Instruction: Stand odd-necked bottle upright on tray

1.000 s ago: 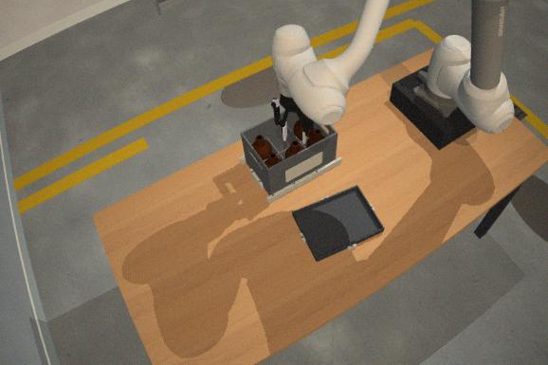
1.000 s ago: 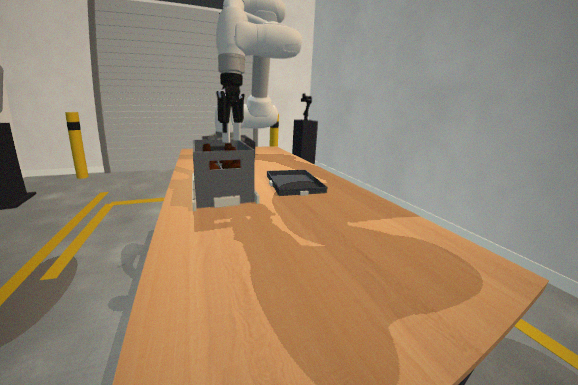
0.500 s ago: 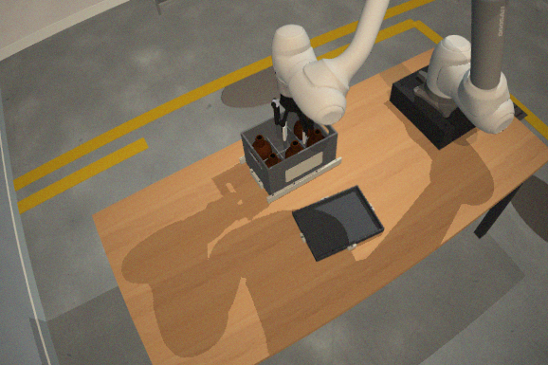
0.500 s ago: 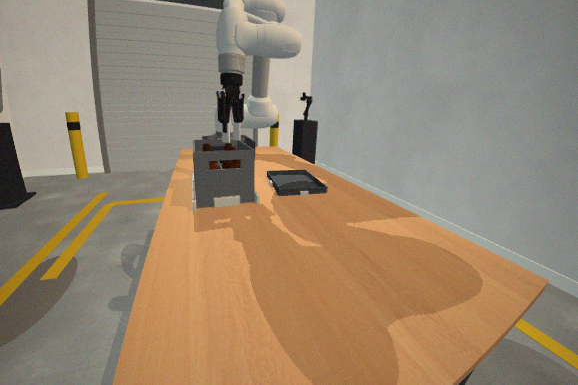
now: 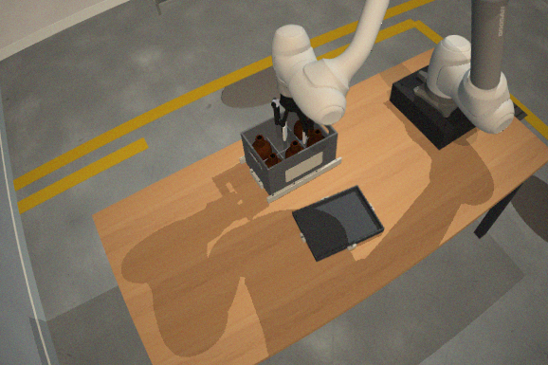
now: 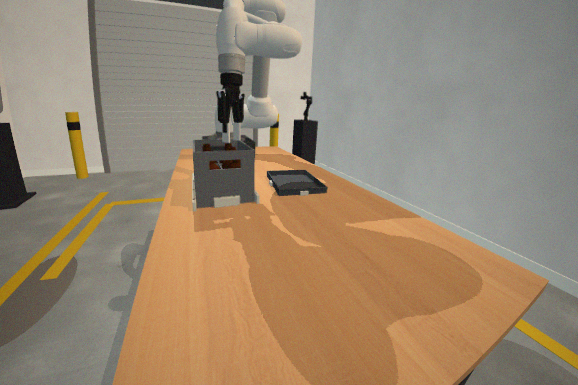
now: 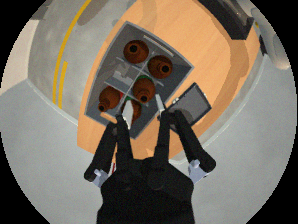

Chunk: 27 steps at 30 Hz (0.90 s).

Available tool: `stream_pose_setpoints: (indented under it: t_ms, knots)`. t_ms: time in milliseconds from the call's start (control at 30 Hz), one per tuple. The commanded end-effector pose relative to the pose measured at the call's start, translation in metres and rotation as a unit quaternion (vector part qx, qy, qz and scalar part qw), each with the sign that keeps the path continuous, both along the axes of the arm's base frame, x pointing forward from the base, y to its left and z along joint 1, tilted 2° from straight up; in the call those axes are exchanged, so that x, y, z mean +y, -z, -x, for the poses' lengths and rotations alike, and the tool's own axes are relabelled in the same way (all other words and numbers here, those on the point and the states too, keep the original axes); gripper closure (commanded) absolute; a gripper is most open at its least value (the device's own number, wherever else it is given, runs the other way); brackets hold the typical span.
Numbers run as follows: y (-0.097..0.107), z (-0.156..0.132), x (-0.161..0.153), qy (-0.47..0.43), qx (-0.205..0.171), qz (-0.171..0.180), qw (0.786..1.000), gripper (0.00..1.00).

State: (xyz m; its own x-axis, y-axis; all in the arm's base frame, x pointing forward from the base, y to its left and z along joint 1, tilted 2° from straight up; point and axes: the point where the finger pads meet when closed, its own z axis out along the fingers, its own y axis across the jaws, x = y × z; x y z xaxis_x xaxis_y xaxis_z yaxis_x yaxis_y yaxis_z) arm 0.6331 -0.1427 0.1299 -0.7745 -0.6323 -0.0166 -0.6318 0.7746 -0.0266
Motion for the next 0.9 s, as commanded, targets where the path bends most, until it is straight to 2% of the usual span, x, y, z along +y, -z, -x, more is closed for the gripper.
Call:
stream_pose_setpoints:
  t_ms: [0,533,867]
  knots:
    - [0.002,0.001,0.002,0.001,0.001,0.001,1.000,0.62]
    - [0.009,0.001,0.002,0.001,0.001,0.001,1.000,0.62]
    - [0.021,0.000,0.001,0.001,0.001,0.001,1.000,0.62]
